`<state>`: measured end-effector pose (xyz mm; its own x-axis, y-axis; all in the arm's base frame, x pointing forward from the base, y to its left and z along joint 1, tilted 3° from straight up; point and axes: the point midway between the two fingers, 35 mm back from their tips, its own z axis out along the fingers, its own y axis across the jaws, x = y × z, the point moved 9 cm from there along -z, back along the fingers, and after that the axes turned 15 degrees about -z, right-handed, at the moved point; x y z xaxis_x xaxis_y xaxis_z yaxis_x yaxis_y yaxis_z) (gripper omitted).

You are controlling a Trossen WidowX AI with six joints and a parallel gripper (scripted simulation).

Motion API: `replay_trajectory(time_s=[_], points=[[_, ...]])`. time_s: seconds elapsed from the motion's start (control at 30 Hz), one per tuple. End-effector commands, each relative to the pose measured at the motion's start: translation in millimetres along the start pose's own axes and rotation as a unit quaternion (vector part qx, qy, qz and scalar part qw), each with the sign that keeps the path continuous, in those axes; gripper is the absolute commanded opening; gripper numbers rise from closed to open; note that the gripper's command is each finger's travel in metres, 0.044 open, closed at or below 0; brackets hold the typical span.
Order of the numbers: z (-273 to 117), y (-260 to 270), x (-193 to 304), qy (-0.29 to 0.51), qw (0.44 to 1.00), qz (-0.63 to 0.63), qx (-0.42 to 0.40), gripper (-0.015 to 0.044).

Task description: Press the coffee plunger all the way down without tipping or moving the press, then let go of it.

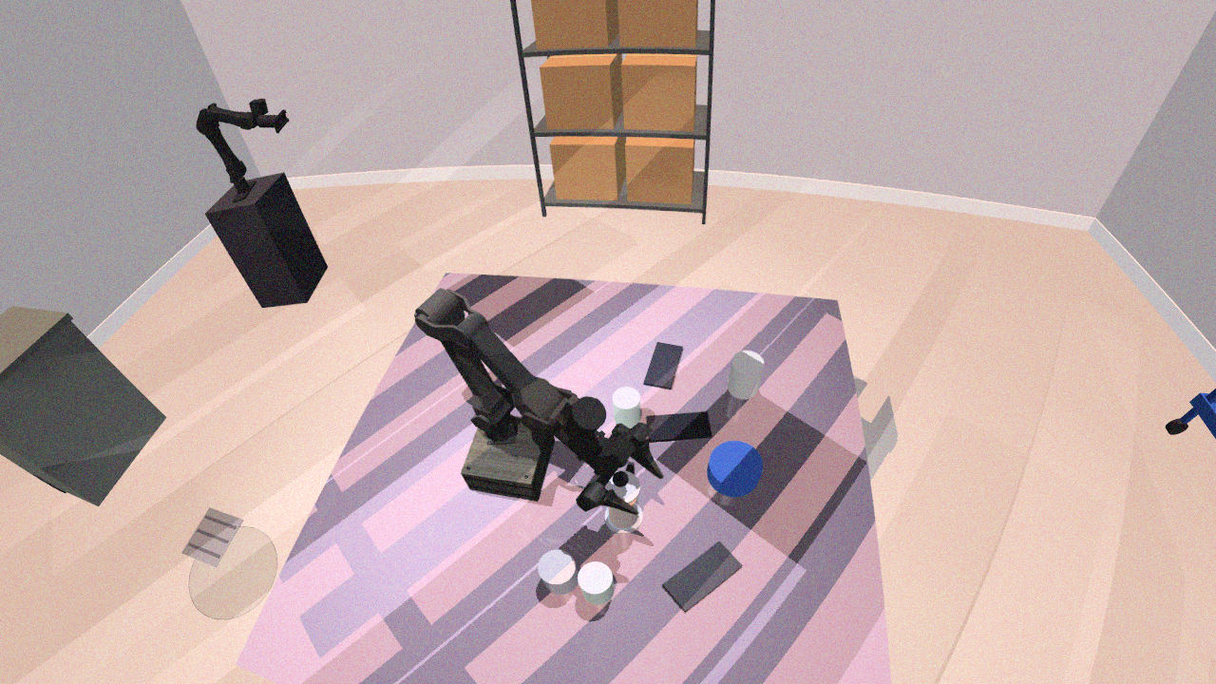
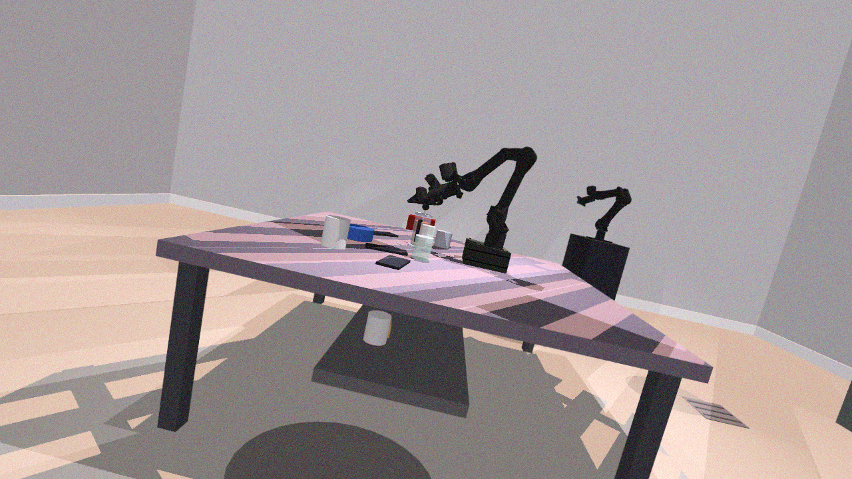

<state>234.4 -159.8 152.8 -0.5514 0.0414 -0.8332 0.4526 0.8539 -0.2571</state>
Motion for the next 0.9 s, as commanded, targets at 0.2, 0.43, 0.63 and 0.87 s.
replay_trajectory(time_s=[0.2, 0.43, 0.63, 0.87], points=[[-7.7, -1.8, -8.8, -0.006, 1.0, 0.004, 0.0, 0.044], [-52.7, -5.7, -31.9, 0.003, 1.0, -0.001, -0.004, 0.044], [-88.9, -7.1, -39.0, 0.01, 1.0, -0.005, -0.007, 0.044], [-88.4, -6.9, -38.3, 0.01, 1.0, -0.005, -0.007, 0.044]])
